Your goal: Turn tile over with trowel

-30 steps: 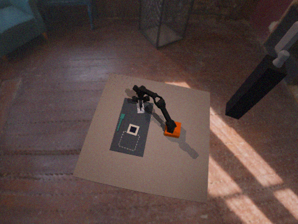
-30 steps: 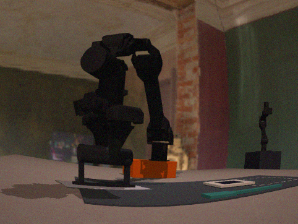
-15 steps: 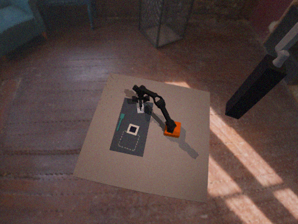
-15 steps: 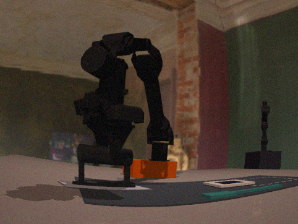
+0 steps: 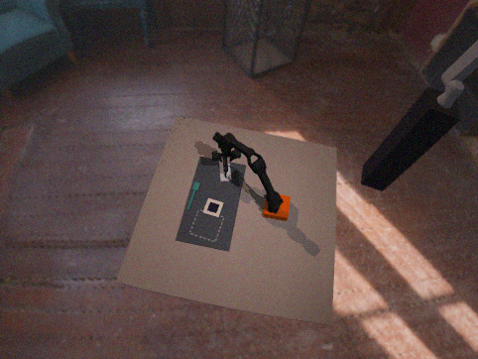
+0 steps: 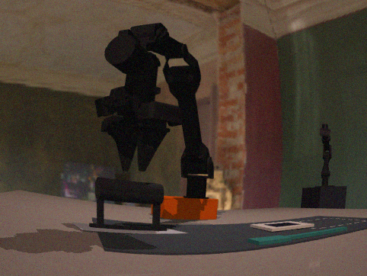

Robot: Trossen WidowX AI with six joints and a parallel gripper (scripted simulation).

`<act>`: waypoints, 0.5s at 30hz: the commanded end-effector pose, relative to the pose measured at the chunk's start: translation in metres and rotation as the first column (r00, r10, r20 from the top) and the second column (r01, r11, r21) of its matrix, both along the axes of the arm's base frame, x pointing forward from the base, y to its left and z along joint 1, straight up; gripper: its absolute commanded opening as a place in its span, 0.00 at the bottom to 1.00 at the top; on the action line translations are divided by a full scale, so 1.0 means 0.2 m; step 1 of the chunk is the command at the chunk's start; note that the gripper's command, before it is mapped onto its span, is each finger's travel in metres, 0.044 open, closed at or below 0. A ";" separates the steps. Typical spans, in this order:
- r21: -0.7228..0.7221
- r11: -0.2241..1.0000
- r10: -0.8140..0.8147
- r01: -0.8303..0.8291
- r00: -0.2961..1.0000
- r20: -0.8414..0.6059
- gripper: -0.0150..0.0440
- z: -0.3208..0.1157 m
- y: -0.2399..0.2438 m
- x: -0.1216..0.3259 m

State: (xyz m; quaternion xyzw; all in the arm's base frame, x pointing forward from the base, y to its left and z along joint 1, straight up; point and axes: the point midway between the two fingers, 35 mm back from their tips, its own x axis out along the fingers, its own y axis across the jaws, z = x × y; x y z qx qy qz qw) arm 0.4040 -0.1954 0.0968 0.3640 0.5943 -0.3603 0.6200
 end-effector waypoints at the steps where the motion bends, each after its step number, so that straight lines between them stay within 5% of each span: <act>1: -0.004 0.993 0.115 -0.115 0.993 0.000 0.71 0.01 0.00 0.00; 15: -0.017 0.826 0.564 -0.564 0.826 -0.012 0.71 0.01 -0.01 0.01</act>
